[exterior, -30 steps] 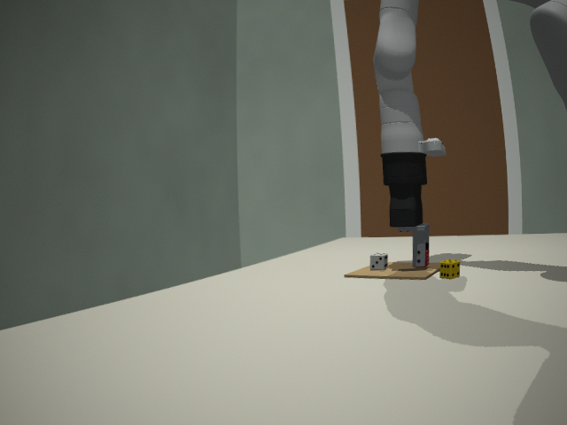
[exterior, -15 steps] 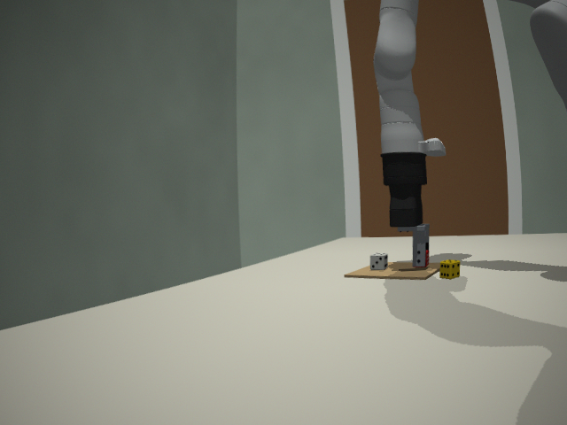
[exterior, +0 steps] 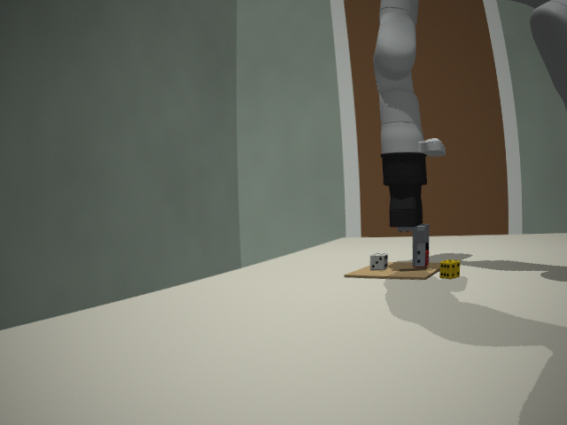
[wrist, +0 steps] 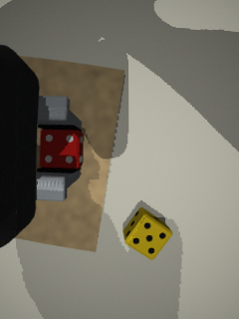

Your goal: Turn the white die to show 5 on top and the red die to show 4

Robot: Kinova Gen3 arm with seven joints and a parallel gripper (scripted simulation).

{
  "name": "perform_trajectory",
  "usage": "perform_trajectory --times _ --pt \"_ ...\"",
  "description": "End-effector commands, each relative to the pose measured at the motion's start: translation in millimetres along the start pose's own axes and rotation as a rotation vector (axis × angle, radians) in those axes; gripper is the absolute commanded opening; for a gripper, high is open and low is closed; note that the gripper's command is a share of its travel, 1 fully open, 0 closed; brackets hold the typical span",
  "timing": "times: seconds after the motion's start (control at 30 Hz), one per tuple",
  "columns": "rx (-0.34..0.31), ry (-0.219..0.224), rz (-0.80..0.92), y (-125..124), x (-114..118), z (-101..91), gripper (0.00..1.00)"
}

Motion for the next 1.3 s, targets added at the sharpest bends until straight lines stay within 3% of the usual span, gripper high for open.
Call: perform_trajectory --times 0.0,1.27 --pt "-0.002 0.000 0.011 -0.1 0.7 0.1 0.49" --pt "-0.002 0.000 0.011 -0.1 0.7 3.6 0.49"
Point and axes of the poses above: the point where the finger pads meet when closed, its own z axis out along the fingers, its own x axis across the jaws, y = z × x, the point moved 6 cm from there along -z, back along the fingers, and after that the axes turned 1 degree about z, right-handed, at the moved point
